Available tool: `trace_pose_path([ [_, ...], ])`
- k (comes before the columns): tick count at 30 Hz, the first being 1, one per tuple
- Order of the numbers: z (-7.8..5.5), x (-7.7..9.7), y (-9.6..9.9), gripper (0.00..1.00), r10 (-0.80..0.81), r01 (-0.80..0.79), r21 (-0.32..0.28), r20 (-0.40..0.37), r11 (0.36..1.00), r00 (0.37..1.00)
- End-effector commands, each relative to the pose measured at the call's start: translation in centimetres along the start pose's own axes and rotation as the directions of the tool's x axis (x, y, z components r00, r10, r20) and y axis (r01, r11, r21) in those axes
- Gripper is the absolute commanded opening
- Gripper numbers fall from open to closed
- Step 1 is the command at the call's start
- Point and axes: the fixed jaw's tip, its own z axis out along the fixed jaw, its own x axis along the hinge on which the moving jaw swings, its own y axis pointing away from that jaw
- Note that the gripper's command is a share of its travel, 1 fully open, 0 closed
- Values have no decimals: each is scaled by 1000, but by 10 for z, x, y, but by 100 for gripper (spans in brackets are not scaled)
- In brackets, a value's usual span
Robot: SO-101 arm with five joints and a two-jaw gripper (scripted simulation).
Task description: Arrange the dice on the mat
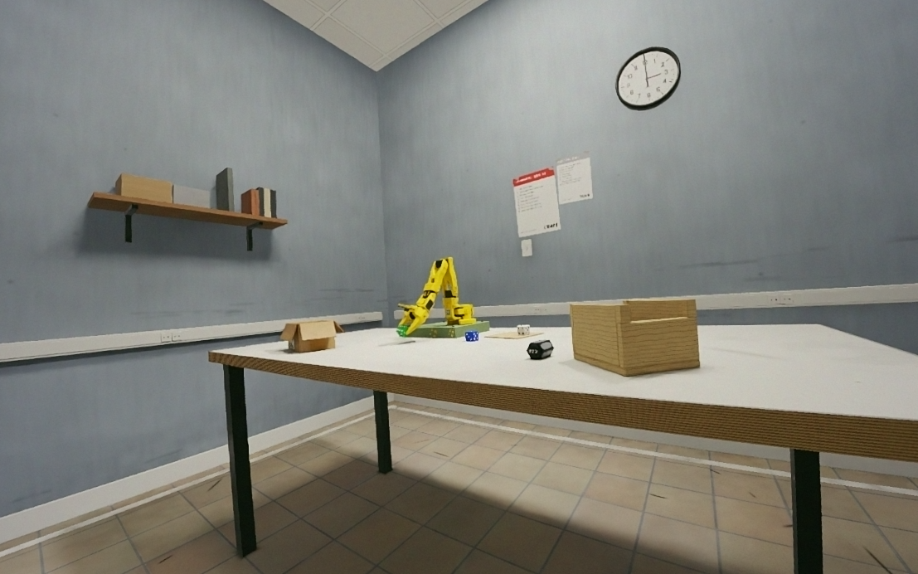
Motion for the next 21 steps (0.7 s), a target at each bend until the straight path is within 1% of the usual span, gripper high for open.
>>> trace_pose_path([
  [1,1,-3,-4,0,86,-91,36,117,995,989],
  [6,-3,-6,-6,0,171,-183,40,216,982,961],
  [11,-9,-8,-7,0,233,-253,31,293,967,927],
  [13,-9,-8,-7,0,233,-253,31,293,967,927],
  [17,-13,-9,-7,0,265,-289,22,333,957,905],
  [21,-15,-10,-8,0,283,-308,15,356,951,891],
])
